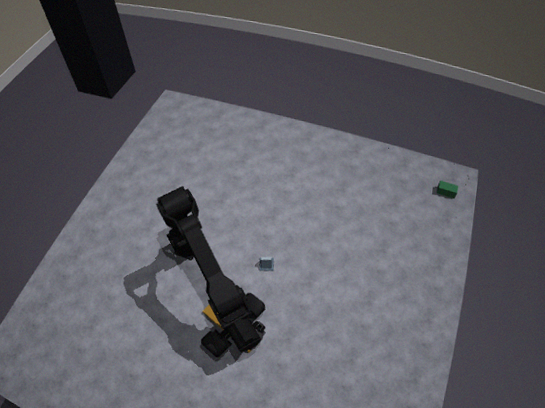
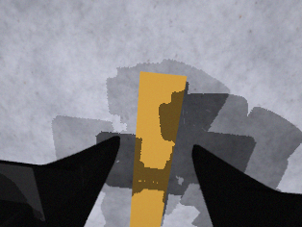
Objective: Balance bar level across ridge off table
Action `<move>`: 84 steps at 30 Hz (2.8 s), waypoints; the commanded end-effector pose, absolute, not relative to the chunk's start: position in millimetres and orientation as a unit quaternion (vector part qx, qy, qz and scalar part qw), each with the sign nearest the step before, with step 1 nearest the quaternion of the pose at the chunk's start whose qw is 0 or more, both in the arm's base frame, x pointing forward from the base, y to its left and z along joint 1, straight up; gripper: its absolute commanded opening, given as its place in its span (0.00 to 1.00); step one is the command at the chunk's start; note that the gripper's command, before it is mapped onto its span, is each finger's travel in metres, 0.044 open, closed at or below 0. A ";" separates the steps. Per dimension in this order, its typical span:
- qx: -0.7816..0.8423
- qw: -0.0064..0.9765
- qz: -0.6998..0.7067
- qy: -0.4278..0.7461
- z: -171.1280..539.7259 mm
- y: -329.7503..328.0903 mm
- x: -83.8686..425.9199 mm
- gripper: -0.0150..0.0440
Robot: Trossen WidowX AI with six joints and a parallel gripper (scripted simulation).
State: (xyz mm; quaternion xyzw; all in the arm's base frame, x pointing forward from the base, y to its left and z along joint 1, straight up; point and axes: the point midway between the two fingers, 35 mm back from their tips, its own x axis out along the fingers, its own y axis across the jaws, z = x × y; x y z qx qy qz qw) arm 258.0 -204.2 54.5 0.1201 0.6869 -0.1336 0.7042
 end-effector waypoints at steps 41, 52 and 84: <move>0.121 0.703 -0.132 0.688 72.1 -204.7 259.0 0.25; 0.121 0.703 -0.131 0.688 100.4 -204.5 259.2 0.25; 0.199 0.687 -0.202 0.669 138.3 -144.5 279.3 0.25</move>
